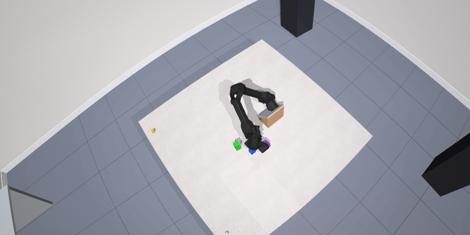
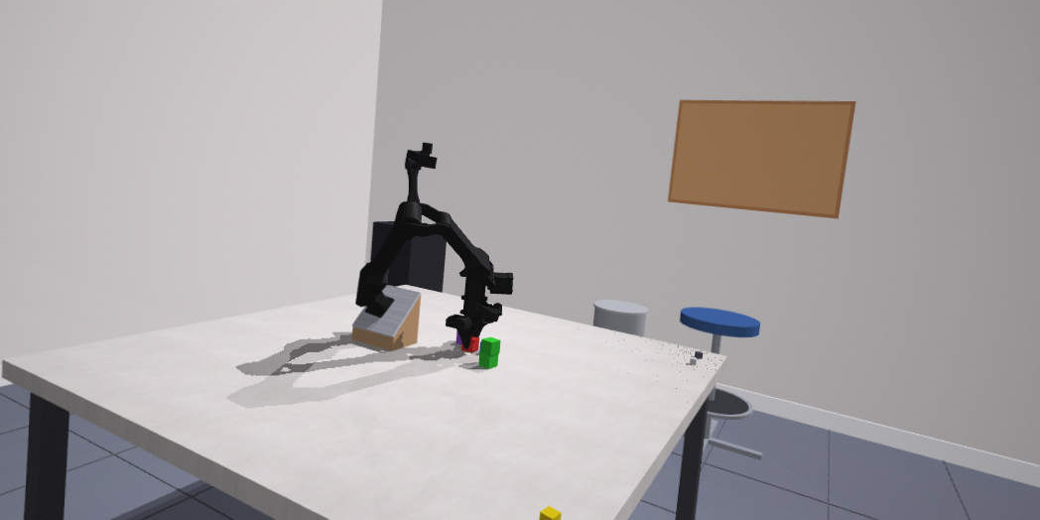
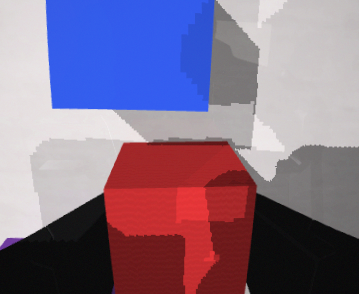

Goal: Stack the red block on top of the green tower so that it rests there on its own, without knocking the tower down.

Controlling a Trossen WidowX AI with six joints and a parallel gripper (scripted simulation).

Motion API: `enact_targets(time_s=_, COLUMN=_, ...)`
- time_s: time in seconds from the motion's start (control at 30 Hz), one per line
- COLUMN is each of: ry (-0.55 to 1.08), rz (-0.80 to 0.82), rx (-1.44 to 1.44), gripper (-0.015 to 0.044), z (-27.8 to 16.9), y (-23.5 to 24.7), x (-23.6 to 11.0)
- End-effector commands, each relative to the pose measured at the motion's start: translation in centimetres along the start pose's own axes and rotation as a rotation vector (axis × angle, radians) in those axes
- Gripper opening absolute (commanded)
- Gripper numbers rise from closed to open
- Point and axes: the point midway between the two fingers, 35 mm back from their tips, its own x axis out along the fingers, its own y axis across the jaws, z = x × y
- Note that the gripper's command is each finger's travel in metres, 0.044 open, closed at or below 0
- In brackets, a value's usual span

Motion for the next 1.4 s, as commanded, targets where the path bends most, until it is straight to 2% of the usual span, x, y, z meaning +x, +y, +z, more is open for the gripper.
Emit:
enact_targets(time_s=0.0, ry=0.0, rz=0.001, rx=-0.005, gripper=0.0105, z=0.0, y=0.0, x=0.0)
enact_targets(time_s=0.13, ry=0.0, rz=0.002, rx=-0.005, gripper=0.0, z=0.1, y=0.1, x=-1.0)
enact_targets(time_s=0.83, ry=0.001, rz=0.007, rx=-0.006, gripper=0.0, z=0.0, y=0.1, x=-11.6)
enact_targets(time_s=1.13, ry=0.001, rz=0.007, rx=-0.006, gripper=0.0, z=0.1, y=0.1, x=-11.9)
enact_targets(time_s=1.37, ry=-0.001, rz=0.013, rx=-0.007, gripper=0.0, z=3.9, y=-1.9, x=-12.2)
